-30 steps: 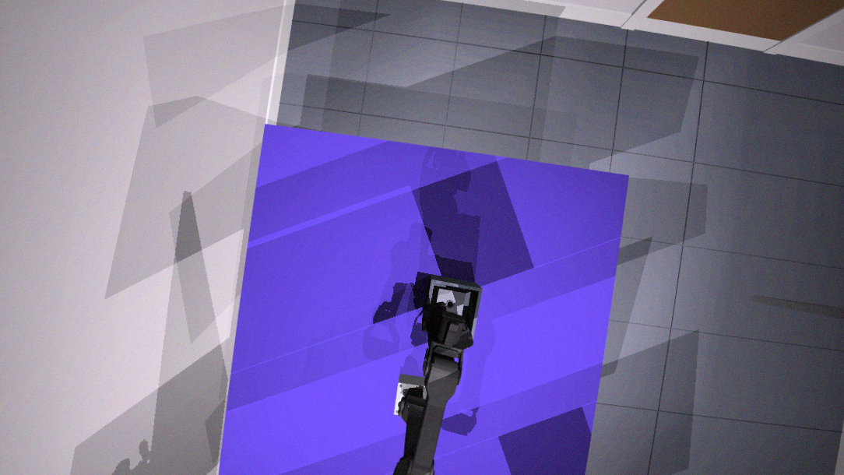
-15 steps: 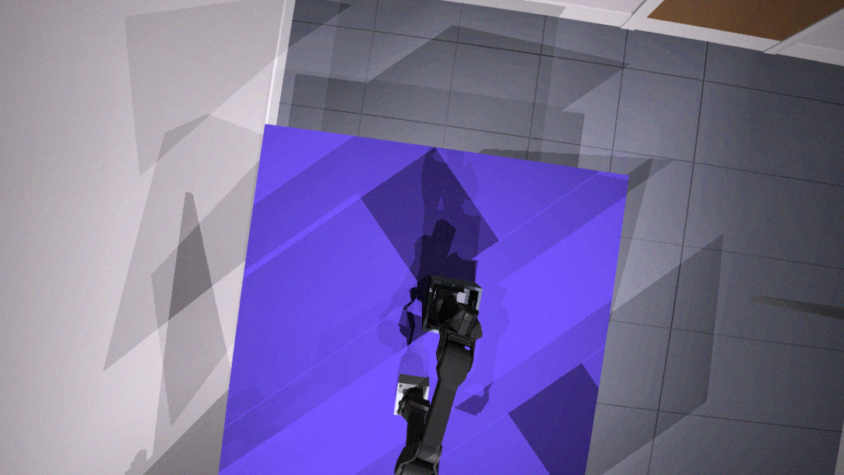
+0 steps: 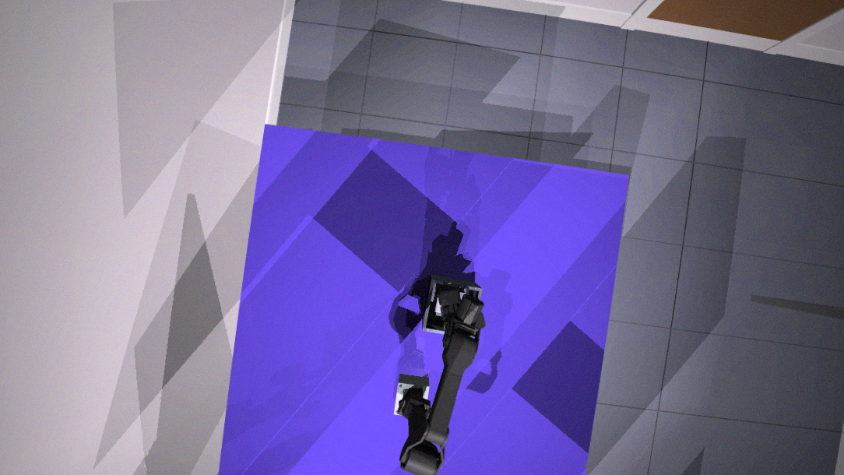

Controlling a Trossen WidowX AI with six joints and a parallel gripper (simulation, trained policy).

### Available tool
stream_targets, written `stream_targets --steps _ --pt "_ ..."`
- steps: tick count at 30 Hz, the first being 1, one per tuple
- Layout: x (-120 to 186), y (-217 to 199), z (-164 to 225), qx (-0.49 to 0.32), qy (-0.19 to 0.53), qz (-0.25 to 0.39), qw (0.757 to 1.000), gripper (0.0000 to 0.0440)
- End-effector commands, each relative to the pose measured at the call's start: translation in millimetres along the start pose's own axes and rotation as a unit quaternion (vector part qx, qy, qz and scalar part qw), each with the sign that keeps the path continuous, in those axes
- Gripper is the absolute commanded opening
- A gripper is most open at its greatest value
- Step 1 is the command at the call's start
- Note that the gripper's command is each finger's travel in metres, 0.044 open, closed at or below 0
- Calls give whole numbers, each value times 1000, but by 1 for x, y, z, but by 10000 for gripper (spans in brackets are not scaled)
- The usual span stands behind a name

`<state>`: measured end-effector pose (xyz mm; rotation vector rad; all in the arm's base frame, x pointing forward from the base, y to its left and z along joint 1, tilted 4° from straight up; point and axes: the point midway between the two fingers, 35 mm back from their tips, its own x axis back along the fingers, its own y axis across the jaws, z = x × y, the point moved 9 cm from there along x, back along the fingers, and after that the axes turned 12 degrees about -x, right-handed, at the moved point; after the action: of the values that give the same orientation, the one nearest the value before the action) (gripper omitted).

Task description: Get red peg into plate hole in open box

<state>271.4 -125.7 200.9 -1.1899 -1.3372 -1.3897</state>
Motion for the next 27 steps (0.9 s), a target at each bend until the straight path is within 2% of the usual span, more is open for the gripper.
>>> stream_targets --steps 1,12,18,27 --pt "-11 2 -2 7 6 4 1000 0" --pt "-41 7 -4 32 12 13 999 3" --pt "-47 11 -5 44 16 26 999 114" --pt "-35 13 -13 32 50 21 998 165"
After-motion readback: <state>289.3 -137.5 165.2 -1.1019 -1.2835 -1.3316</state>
